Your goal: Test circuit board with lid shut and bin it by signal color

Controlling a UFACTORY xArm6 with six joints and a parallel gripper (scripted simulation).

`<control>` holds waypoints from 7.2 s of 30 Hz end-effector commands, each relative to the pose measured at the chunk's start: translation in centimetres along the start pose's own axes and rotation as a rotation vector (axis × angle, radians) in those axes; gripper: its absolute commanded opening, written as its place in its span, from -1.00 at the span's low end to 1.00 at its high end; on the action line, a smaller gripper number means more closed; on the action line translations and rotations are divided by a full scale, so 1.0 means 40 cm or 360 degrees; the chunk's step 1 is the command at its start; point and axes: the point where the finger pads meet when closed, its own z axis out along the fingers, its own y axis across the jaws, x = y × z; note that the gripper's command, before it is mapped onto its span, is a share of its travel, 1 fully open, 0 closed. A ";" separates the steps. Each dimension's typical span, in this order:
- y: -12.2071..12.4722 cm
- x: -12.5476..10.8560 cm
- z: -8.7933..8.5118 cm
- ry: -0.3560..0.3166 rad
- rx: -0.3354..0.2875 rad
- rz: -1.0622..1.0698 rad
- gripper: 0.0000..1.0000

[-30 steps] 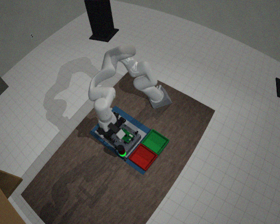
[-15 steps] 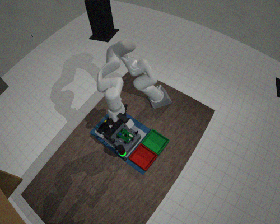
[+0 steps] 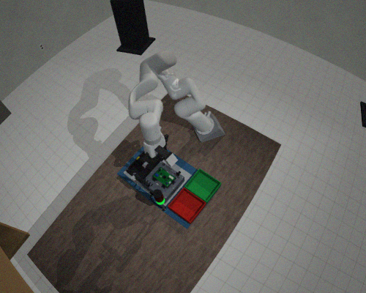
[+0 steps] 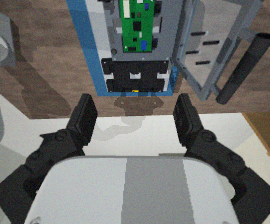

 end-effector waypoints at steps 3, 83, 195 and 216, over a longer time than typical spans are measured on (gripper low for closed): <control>0.001 0.000 0.030 0.0003 -0.0004 0.0002 1.00; 0.005 0.001 0.614 0.0003 -0.0004 0.0002 1.00; 0.005 0.001 0.609 0.0003 -0.0004 0.0002 0.58; 0.005 0.001 0.598 0.0003 -0.0004 0.0002 0.58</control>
